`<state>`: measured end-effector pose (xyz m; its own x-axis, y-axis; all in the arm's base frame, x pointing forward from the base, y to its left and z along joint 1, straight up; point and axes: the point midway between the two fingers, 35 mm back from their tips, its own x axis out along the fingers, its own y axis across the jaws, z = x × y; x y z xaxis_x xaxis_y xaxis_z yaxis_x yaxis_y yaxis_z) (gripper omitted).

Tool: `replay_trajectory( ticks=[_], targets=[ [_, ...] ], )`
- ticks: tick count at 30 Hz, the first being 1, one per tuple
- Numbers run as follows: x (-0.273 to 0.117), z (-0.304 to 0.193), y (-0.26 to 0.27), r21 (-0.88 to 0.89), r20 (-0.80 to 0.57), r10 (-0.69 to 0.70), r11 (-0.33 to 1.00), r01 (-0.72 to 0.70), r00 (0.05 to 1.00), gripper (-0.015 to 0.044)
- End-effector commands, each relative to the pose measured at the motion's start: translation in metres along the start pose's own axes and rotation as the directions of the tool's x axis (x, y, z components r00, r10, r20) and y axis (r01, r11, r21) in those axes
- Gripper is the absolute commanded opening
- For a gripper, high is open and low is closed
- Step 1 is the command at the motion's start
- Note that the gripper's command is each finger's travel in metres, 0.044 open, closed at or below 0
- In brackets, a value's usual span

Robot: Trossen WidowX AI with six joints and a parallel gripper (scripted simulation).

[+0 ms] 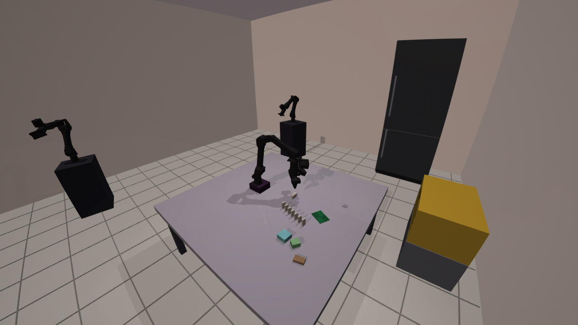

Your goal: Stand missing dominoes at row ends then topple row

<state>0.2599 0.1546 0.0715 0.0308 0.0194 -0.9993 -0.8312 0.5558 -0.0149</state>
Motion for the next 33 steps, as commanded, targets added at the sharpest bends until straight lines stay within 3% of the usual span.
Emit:
replay_trajectory(
  ticks=[1,19,26,33],
  targets=[
    [0.000,0.011,0.007,-0.671,-0.001,0.004,0.742,-0.004,1.000,0.0440],
    [0.002,0.012,0.008,-0.682,-0.001,0.005,0.731,-0.004,1.000,0.0440],
    [0.063,0.012,0.008,-0.682,-0.001,0.005,0.731,-0.004,1.000,0.0440],
    [0.067,0.011,0.007,-0.682,-0.002,0.005,0.731,-0.004,1.000,0.0440]
  ],
)
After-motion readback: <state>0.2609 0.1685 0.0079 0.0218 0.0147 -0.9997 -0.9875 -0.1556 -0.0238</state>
